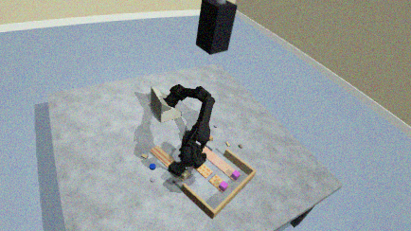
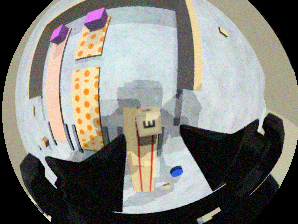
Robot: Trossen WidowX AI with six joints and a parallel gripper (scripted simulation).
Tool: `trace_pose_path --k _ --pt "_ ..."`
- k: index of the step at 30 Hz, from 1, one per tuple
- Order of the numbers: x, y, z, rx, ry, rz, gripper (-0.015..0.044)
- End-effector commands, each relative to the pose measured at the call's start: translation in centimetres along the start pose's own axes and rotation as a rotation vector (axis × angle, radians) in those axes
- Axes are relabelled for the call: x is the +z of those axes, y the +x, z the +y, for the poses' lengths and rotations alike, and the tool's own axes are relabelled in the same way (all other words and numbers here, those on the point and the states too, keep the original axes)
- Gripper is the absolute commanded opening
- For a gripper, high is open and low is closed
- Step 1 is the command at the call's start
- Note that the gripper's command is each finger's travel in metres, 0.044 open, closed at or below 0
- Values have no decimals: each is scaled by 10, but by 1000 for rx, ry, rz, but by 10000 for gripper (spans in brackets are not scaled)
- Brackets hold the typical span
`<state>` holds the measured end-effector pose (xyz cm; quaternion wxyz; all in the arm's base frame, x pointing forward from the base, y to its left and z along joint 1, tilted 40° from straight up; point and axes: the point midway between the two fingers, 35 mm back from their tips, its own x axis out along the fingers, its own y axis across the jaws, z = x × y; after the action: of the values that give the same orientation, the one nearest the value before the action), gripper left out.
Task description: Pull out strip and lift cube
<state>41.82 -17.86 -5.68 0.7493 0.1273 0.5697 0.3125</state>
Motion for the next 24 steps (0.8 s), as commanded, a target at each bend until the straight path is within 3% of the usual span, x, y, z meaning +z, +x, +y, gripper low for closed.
trace_pose_path --k 1,24 --pt "0 11 1 10 6 3 250" --pt "0 49 1 12 6 2 250"
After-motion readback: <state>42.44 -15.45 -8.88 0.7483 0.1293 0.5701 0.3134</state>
